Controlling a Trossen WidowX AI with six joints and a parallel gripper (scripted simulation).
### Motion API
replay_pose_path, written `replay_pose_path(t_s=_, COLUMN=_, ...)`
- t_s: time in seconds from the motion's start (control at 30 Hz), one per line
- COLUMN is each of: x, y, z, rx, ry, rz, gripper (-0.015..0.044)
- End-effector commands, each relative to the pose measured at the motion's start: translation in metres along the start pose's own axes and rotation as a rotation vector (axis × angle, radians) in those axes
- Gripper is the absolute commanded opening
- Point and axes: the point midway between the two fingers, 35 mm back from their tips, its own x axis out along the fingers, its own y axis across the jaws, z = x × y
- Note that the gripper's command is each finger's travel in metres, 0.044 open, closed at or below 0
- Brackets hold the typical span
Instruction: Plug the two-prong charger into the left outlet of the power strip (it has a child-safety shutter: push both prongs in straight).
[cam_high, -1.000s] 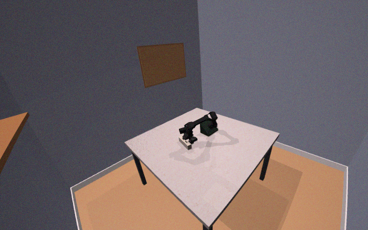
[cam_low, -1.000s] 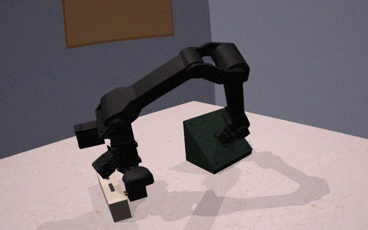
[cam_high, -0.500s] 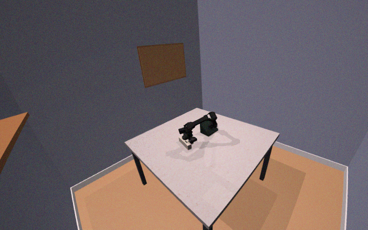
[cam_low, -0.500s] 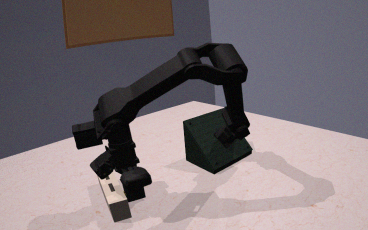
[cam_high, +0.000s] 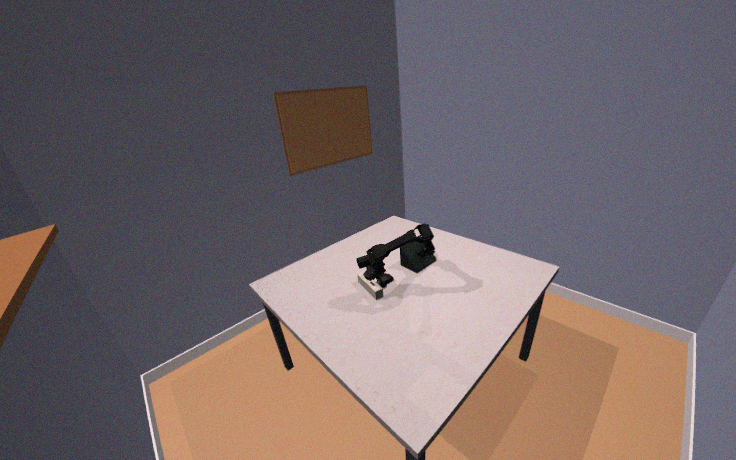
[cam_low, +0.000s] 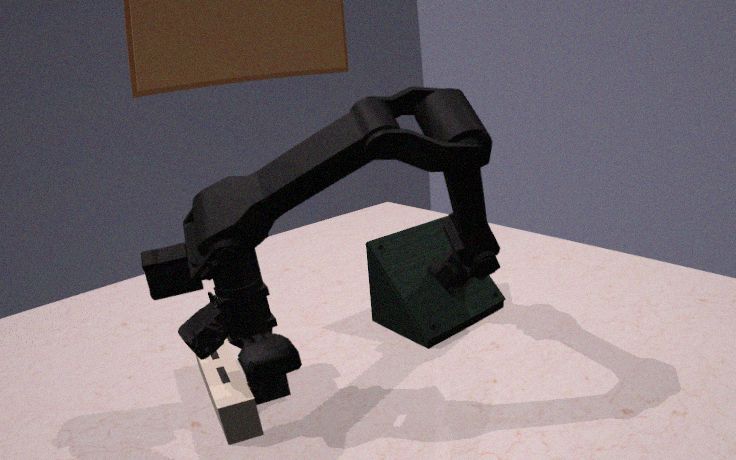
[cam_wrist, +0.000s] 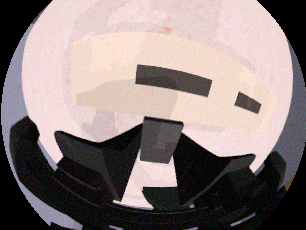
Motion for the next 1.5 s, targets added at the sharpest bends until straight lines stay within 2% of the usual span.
replay_pose_path(t_s=0.0, x=-0.0001, y=0.0009, z=0.0056, rx=-0.007, ry=-0.01, rz=0.002, gripper=0.0)
replay_pose_path(t_s=1.47, x=-0.0001, y=0.0013, z=0.0129, rx=-0.007, ry=-0.01, rz=0.002, gripper=0.0)
